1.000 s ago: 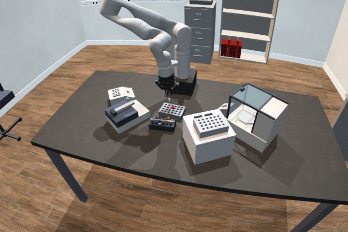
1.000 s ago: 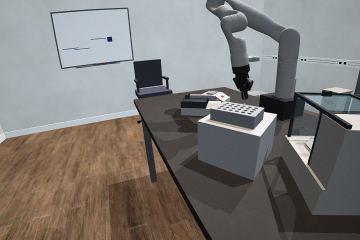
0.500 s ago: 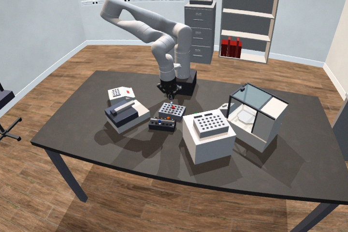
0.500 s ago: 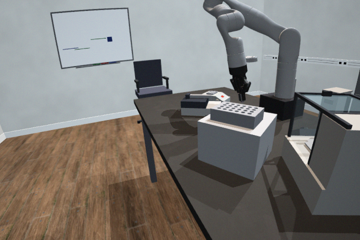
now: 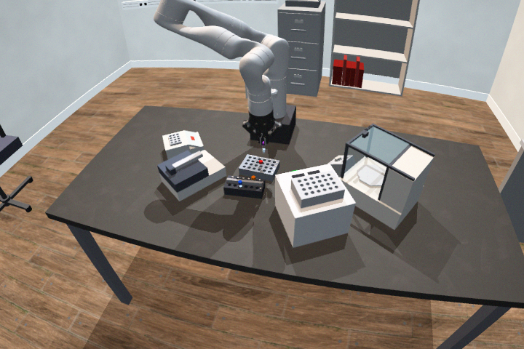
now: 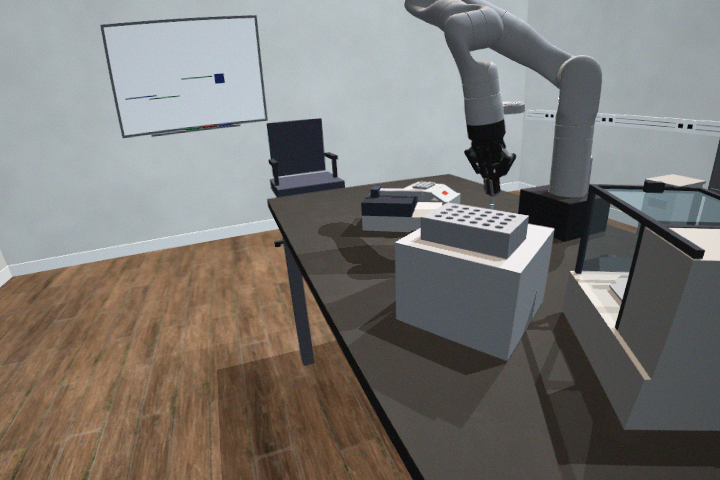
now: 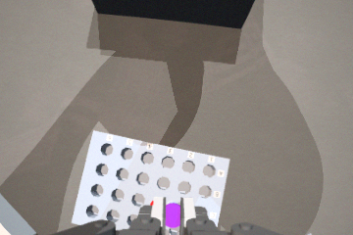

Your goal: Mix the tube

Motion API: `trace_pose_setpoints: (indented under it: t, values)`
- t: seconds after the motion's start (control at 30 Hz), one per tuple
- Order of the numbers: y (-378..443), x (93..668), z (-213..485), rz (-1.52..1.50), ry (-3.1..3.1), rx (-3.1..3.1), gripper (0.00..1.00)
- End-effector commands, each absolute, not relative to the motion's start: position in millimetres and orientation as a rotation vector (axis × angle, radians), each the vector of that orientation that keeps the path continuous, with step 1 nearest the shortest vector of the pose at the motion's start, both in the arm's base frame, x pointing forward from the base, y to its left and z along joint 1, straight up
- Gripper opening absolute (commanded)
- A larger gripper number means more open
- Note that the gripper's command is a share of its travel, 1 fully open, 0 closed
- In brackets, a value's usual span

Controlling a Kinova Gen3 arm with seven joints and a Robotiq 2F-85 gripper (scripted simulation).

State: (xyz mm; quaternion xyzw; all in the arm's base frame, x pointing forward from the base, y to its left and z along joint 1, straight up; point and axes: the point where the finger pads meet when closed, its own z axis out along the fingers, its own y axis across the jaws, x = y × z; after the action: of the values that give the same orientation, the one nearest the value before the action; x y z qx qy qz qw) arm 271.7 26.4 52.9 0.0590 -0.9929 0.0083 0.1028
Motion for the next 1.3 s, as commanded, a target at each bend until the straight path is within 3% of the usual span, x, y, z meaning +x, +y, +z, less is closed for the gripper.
trace_pose_setpoints:
  t: [0.0,0.7,1.27]
  values:
    - [35,270,63,0.037,-2.922,0.287,0.1]
    - [73,261,104,0.089,-2.835,0.778,0.1]
    - [106,252,140,0.089,-2.834,0.782,0.1]
